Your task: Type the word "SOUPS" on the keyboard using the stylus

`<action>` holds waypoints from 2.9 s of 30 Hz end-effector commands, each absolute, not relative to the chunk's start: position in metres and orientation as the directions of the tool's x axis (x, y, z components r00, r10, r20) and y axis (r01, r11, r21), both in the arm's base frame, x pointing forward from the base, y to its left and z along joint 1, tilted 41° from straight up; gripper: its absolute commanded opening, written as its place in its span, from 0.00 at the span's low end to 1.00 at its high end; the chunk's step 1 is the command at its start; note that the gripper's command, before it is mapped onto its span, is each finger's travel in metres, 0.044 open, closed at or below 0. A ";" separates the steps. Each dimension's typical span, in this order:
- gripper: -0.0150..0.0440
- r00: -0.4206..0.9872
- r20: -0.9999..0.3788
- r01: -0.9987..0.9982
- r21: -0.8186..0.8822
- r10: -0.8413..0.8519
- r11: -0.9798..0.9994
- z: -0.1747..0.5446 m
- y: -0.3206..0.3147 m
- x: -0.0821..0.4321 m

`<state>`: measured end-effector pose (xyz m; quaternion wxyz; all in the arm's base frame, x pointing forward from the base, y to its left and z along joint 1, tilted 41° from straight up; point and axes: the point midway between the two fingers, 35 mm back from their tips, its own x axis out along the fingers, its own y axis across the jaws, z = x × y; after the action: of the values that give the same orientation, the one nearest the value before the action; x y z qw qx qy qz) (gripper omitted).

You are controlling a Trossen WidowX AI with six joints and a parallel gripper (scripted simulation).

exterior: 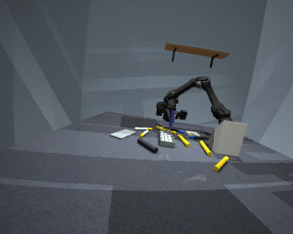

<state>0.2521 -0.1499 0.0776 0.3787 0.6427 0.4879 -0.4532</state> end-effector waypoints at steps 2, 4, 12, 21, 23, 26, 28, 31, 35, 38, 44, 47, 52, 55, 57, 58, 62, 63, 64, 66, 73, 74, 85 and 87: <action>0.25 0.103 -0.952 0.972 0.033 0.289 -0.234 0.070 -0.153 0.250; 0.25 0.103 -0.952 0.972 0.033 0.289 -0.234 0.070 -0.153 0.250; 0.39 0.102 -0.952 0.972 0.033 0.289 -0.234 0.068 -0.155 0.250; 0.39 0.102 -0.952 0.972 0.033 0.289 -0.234 0.066 -0.156 0.249; 0.39 0.102 -0.952 0.972 0.033 0.289 -0.234 0.066 -0.157 0.249; 0.39 0.102 -0.952 0.972 0.033 0.289 -0.234 0.065 -0.158 0.249; 0.39 0.102 -0.952 0.972 0.033 0.289 -0.234 0.064 -0.158 0.249; 0.39 0.102 -0.952 0.972 0.033 0.289 -0.234 0.064 -0.158 0.249; 0.39 0.102 -0.952 0.972 0.033 0.289 -0.234 0.063 -0.159 0.249; 0.39 0.102 -0.952 0.972 0.033 0.289 -0.234 0.062 -0.160 0.249; 0.39 0.102 -0.952 0.972 0.033 0.289 -0.234 0.061 -0.161 0.248; 0.39 0.102 -0.952 0.972 0.033 0.289 -0.234 0.061 -0.162 0.248; 0.39 0.102 -0.952 0.972 0.033 0.289 -0.234 0.060 -0.162 0.248; 0.39 0.102 -0.952 0.972 0.033 0.289 -0.234 0.060 -0.162 0.248; 0.39 0.102 -0.952 0.972 0.033 0.289 -0.234 0.059 -0.163 0.248; 0.39 0.102 -0.952 0.972 0.033 0.289 -0.234 0.059 -0.163 0.248; 0.39 0.102 -0.952 0.972 0.033 0.289 -0.234 0.058 -0.164 0.248; 0.39 0.102 -0.952 0.972 0.033 0.289 -0.234 0.058 -0.164 0.248; 0.39 0.102 -0.952 0.972 0.033 0.289 -0.234 0.057 -0.164 0.248; 0.39 0.102 -0.952 0.972 0.033 0.289 -0.234 0.057 -0.165 0.248; 0.39 0.102 -0.952 0.972 0.033 0.289 -0.234 0.055 -0.167 0.247; 0.39 0.102 -0.952 0.972 0.033 0.289 -0.234 0.054 -0.167 0.247; 0.39 0.102 -0.952 0.972 0.033 0.289 -0.234 0.055 -0.166 0.247; 0.39 0.102 -0.952 0.972 0.033 0.289 -0.234 0.055 -0.166 0.247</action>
<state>0.2479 -0.1663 0.0559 0.3759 0.6417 0.4912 -0.4535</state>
